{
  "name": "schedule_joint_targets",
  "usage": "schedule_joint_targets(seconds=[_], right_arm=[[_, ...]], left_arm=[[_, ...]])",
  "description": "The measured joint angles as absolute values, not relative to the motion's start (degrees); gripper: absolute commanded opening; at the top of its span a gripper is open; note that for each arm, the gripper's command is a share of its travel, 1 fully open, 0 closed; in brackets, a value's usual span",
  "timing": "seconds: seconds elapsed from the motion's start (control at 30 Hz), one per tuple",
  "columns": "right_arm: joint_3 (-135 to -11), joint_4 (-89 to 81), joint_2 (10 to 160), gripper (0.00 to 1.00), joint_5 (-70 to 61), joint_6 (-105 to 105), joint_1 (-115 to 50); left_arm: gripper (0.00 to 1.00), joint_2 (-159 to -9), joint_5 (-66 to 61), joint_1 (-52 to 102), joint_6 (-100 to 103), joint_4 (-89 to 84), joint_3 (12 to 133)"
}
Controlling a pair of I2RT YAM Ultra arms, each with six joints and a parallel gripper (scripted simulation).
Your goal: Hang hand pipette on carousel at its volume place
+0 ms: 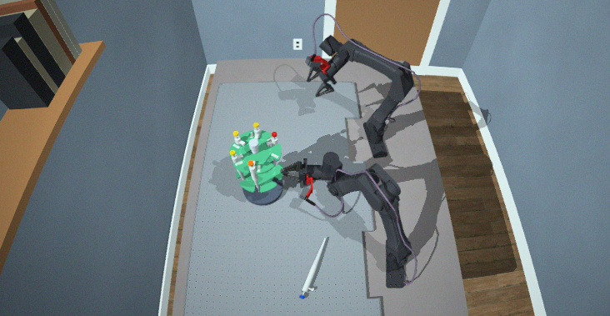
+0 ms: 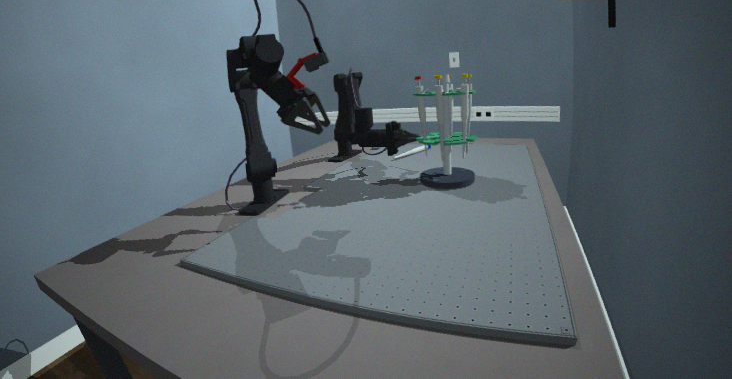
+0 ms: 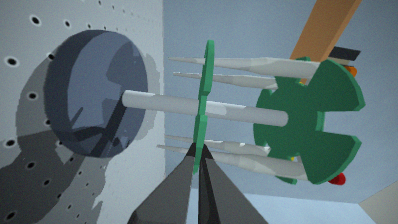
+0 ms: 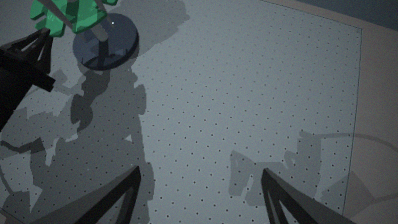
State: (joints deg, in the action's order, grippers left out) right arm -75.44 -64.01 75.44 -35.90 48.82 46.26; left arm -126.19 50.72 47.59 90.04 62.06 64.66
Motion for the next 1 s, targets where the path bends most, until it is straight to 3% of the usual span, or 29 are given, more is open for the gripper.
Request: schedule_joint_targets(seconds=[1.0], right_arm=[[-75.4,-64.0,75.4,1.00,-35.9,48.8,46.3]], left_arm=[[0.00,-119.2,24.9,38.5,90.1,68.4,51.3]])
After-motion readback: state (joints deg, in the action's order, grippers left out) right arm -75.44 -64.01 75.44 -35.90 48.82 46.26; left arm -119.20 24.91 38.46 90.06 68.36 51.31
